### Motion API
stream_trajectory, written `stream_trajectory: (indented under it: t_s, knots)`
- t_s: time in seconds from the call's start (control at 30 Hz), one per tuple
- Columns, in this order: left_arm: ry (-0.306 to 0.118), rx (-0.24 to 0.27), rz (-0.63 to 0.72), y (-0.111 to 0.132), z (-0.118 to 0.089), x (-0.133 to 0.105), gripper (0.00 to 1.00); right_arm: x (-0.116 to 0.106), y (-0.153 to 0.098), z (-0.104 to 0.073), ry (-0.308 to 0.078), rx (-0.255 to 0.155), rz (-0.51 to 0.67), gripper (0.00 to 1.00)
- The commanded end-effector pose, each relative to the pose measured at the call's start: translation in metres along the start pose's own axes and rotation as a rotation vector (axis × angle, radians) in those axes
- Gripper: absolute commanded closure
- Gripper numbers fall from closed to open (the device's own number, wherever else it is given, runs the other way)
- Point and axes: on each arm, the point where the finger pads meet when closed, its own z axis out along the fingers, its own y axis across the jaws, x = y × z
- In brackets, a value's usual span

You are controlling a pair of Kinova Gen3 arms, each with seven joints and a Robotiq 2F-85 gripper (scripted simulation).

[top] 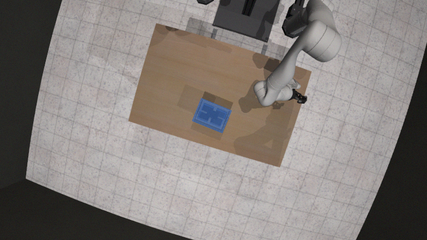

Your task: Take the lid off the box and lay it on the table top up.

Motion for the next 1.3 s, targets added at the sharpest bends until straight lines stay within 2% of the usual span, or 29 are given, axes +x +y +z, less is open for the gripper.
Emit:
stream_trajectory:
  t_s: [0.0,0.17,0.23,0.4,0.57,0.73,0.8,0.93,1.1,1.27]
  knots:
    - [-0.003,-0.033,-0.006,0.002,0.000,-0.004,0.002,0.000,0.000,-0.001,-0.002,0.000,0.000,0.002]
    - [-0.017,-0.122,-0.019,0.005,0.001,-0.014,0.002,0.000,0.000,-0.001,-0.002,0.000,0.000,0.002]
    - [-0.017,-0.122,-0.019,0.005,0.001,-0.014,0.002,0.000,0.000,-0.001,-0.002,0.000,0.000,0.002]
    - [-0.049,-0.244,-0.036,0.008,-0.001,-0.031,0.002,0.000,0.000,-0.001,-0.002,0.000,0.000,0.002]
    - [-0.114,-0.394,-0.053,0.009,-0.009,-0.055,0.002,0.000,0.000,-0.001,-0.002,0.000,0.000,0.002]
    - [-0.214,-0.549,-0.065,0.005,-0.023,-0.084,0.002,0.000,0.000,-0.001,-0.002,0.000,0.000,0.002]
    - [-0.214,-0.549,-0.065,0.005,-0.023,-0.084,0.002,0.000,0.000,-0.001,-0.002,0.000,0.000,0.002]
    - [-0.330,-0.676,-0.068,-0.005,-0.041,-0.111,0.002,0.000,0.000,-0.001,-0.002,0.000,0.000,0.002]
    - [-0.469,-0.790,-0.060,-0.023,-0.063,-0.140,0.002,0.000,0.000,-0.001,-0.002,0.000,0.000,0.002]
    - [-0.634,-0.887,-0.039,-0.050,-0.088,-0.169,0.002,0.000,0.000,-0.001,-0.002,0.000,0.000,0.002]
